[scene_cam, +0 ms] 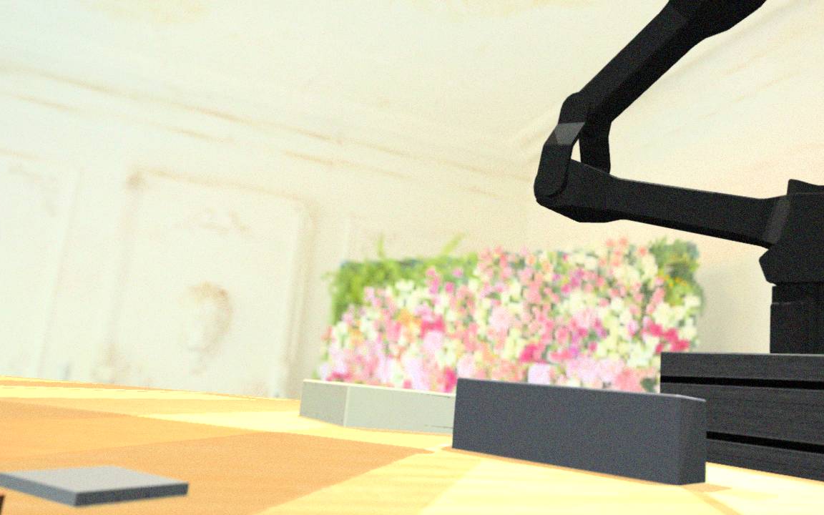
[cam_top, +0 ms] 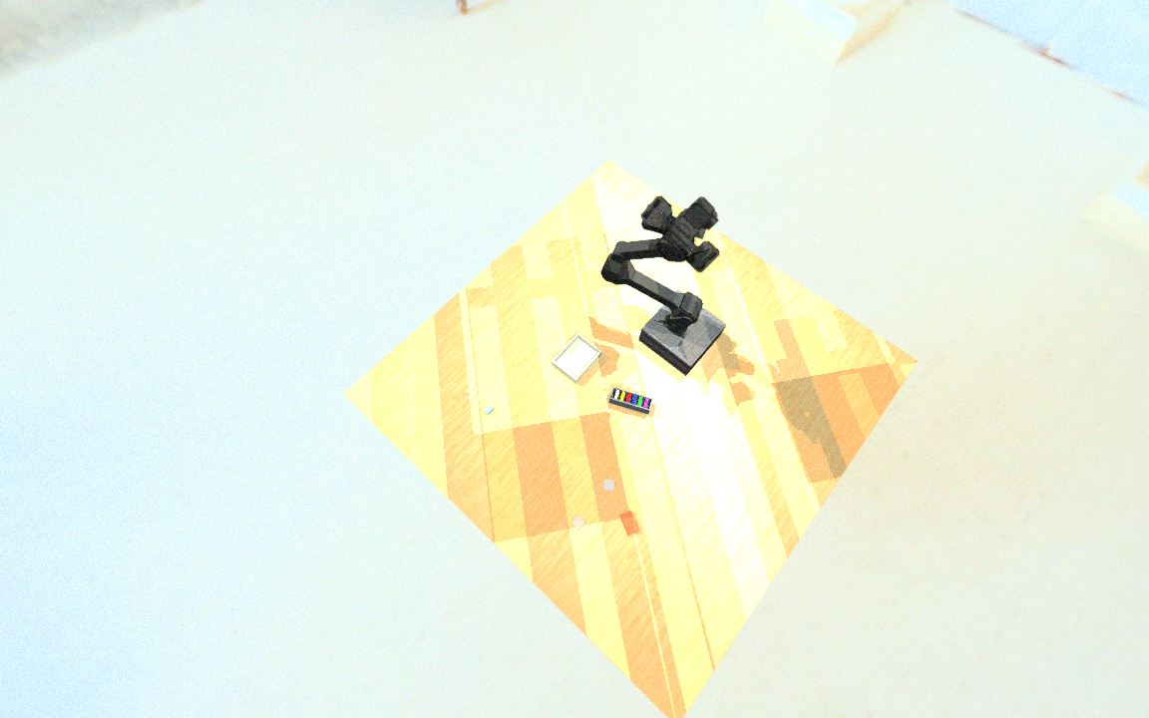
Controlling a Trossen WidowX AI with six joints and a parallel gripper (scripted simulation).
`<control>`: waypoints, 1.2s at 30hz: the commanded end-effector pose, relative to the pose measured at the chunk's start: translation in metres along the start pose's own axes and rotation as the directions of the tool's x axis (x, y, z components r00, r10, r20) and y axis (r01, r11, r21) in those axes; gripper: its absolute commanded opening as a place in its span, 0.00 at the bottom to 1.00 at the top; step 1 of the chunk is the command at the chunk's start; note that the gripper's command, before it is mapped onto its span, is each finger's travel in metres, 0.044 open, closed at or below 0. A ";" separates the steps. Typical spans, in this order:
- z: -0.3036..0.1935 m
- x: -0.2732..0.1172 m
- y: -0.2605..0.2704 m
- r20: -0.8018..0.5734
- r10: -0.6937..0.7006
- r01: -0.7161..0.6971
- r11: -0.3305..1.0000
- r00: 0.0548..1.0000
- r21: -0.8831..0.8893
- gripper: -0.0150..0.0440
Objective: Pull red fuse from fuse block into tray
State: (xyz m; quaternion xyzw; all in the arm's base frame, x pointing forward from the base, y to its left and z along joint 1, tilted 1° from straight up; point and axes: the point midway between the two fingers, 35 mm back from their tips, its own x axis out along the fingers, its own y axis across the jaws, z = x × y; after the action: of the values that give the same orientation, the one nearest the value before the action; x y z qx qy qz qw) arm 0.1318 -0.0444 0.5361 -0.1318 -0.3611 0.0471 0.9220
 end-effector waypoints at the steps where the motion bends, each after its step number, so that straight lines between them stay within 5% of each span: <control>1: 0.002 0.000 0.001 0.003 0.000 0.000 1.000 1.000 -0.005 0.89; 13: 0.054 0.008 0.137 0.094 0.190 -0.145 0.923 0.977 -0.356 0.37; 24: -0.038 0.027 0.266 -0.198 0.430 -0.465 0.708 0.881 -0.532 0.37; 36: -0.199 0.022 0.301 -0.620 0.444 -0.739 0.566 0.647 -0.365 0.37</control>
State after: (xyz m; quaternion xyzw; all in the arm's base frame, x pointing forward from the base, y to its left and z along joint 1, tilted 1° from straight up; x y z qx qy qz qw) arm 0.2698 0.2133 0.3492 -0.5382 -0.0992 0.2065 0.8111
